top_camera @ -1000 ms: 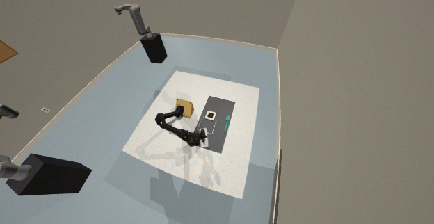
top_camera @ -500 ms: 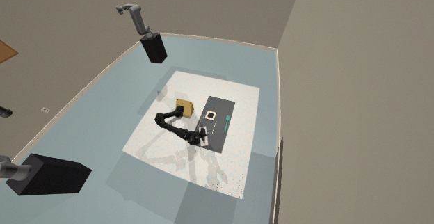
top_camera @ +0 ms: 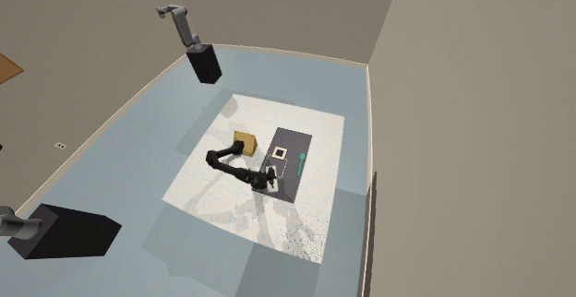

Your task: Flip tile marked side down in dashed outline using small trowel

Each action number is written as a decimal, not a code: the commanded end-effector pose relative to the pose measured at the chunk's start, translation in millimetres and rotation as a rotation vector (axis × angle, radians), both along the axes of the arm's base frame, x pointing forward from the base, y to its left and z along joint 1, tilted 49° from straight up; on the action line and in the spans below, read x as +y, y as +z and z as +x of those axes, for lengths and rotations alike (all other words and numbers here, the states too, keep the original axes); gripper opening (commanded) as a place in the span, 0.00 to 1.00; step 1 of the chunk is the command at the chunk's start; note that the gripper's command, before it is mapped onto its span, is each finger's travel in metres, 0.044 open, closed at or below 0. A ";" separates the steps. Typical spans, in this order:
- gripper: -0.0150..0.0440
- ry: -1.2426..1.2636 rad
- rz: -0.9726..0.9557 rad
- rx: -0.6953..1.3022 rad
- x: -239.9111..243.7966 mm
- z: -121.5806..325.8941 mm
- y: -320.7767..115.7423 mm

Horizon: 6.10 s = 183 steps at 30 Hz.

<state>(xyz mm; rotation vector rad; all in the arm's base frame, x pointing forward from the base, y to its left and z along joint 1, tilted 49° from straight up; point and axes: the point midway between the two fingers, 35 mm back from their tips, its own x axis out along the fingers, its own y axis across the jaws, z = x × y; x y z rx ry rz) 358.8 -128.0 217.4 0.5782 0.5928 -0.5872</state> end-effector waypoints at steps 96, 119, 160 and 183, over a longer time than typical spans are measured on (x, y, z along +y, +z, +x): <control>0.25 -0.277 0.098 -0.336 256.2 0.6 -332.7; 0.25 -0.276 0.096 -0.335 231.9 -2.6 -324.8; 0.25 -0.263 -0.010 -0.342 227.8 -5.9 -282.2; 0.25 -0.263 -0.011 -0.341 227.4 -7.8 -239.4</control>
